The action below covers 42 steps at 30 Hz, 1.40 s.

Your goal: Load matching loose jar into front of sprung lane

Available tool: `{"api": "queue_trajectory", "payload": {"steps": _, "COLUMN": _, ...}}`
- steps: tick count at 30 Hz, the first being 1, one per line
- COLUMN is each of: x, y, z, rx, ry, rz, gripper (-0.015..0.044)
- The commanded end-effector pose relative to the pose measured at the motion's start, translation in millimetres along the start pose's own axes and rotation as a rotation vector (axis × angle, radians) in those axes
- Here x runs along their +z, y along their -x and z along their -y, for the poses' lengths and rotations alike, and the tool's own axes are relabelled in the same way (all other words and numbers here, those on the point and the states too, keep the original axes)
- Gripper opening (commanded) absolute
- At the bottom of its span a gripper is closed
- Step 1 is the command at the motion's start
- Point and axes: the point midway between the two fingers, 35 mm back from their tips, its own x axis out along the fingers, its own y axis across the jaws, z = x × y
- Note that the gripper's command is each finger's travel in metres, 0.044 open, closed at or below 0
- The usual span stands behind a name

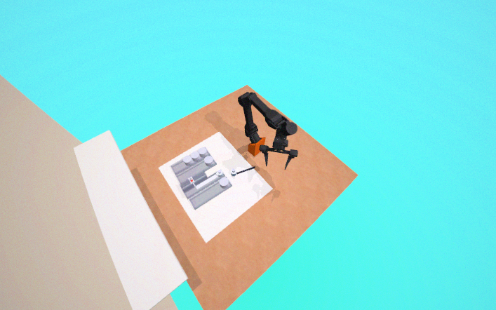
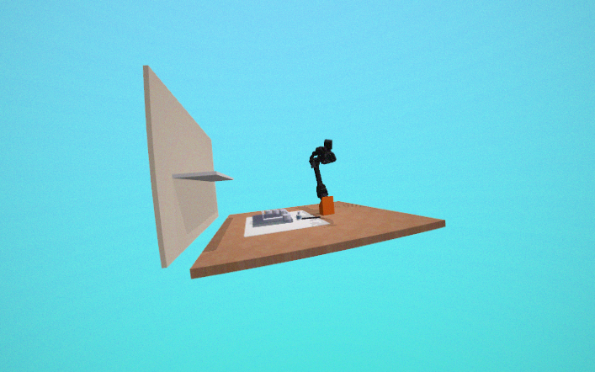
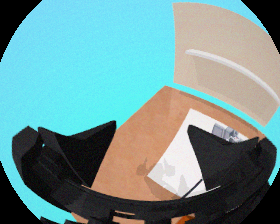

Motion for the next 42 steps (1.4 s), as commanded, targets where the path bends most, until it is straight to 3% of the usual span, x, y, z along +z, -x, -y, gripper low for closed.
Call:
{"api": "queue_trajectory", "payload": {"steps": 1, "x": -23.1, "y": -37.4, "z": 59.2, "rx": -0.094, "ry": -0.064, "rz": -0.163, "gripper": 0.044}}
{"api": "queue_trajectory", "payload": {"steps": 11, "x": -102.0, "y": -80.4, "z": 184.2, "rx": -0.288, "ry": -0.242, "rz": -0.545, "gripper": 0.044}}
{"api": "queue_trajectory", "payload": {"steps": 21, "x": -213.6, "y": -55.1, "z": 281.2, "rx": -0.462, "ry": -0.466, "rz": -0.986, "gripper": 0.044}}
{"api": "queue_trajectory", "payload": {"steps": 42, "x": -254.0, "y": -69.1, "z": 298.3, "rx": -0.473, "ry": -0.479, "rz": -1.012, "gripper": 0.044}}
